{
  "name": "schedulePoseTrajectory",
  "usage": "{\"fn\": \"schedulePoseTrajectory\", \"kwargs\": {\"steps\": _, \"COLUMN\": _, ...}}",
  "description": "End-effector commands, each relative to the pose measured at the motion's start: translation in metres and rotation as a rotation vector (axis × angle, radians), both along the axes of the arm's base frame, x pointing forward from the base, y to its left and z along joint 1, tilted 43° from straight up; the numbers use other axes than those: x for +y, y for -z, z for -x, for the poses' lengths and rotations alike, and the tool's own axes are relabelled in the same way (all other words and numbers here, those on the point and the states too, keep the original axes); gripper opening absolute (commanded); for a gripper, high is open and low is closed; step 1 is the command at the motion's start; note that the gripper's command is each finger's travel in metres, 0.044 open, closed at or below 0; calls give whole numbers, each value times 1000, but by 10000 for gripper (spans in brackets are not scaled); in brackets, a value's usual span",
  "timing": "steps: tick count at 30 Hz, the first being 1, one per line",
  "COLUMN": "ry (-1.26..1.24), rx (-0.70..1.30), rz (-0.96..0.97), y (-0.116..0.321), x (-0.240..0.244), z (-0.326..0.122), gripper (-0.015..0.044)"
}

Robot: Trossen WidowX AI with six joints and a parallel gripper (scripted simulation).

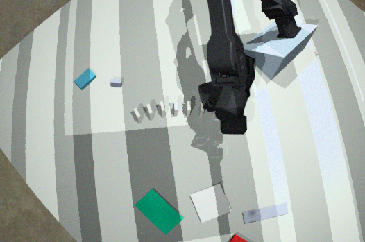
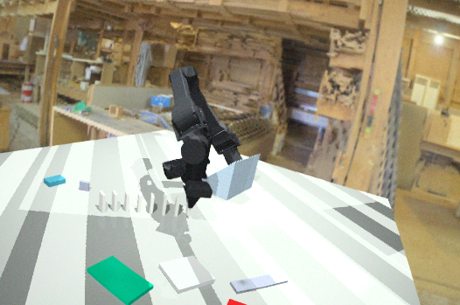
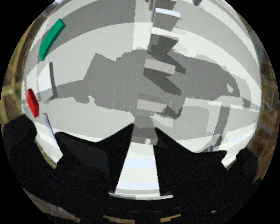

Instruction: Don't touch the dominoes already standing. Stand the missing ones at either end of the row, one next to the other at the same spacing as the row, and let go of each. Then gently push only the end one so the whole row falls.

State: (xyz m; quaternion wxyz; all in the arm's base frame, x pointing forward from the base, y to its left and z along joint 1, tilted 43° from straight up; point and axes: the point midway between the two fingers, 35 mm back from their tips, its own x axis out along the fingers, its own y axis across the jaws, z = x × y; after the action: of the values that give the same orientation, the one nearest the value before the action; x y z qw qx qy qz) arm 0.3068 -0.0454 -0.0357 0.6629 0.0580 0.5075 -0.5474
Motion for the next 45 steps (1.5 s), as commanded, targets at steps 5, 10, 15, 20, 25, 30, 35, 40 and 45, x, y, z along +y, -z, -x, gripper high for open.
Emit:
{"fn": "schedulePoseTrajectory", "kwargs": {"steps": 5, "ry": -4, "rx": 2, "rz": 4, "y": 0, "x": -1, "z": 0, "gripper": 186}}
{"fn": "schedulePoseTrajectory", "kwargs": {"steps": 10, "ry": -4, "rx": 2, "rz": 4, "y": 0, "x": -1, "z": 0, "gripper": 317}}
{"fn": "schedulePoseTrajectory", "kwargs": {"steps": 15, "ry": -4, "rx": 2, "rz": 4, "y": 0, "x": -1, "z": 0, "gripper": 440}}
{"fn": "schedulePoseTrajectory", "kwargs": {"steps": 20, "ry": -5, "rx": 1, "rz": -1, "y": -15, "x": 15, "z": -7, "gripper": 440}}
{"fn": "schedulePoseTrajectory", "kwargs": {"steps": 25, "ry": -2, "rx": 1, "rz": -7, "y": -75, "x": 71, "z": -16, "gripper": 440}}
{"fn": "schedulePoseTrajectory", "kwargs": {"steps": 30, "ry": 0, "rx": 2, "rz": -5, "y": -94, "x": 87, "z": -14, "gripper": 440}}
{"fn": "schedulePoseTrajectory", "kwargs": {"steps": 35, "ry": -108, "rx": 99, "rz": -22, "y": -87, "x": 85, "z": -12, "gripper": 361}}
{"fn": "schedulePoseTrajectory", "kwargs": {"steps": 40, "ry": -472, "rx": 427, "rz": -77, "y": -67, "x": 80, "z": -5, "gripper": 230}}
{"fn": "schedulePoseTrajectory", "kwargs": {"steps": 45, "ry": -835, "rx": 755, "rz": -131, "y": -47, "x": 75, "z": 4, "gripper": 99}}
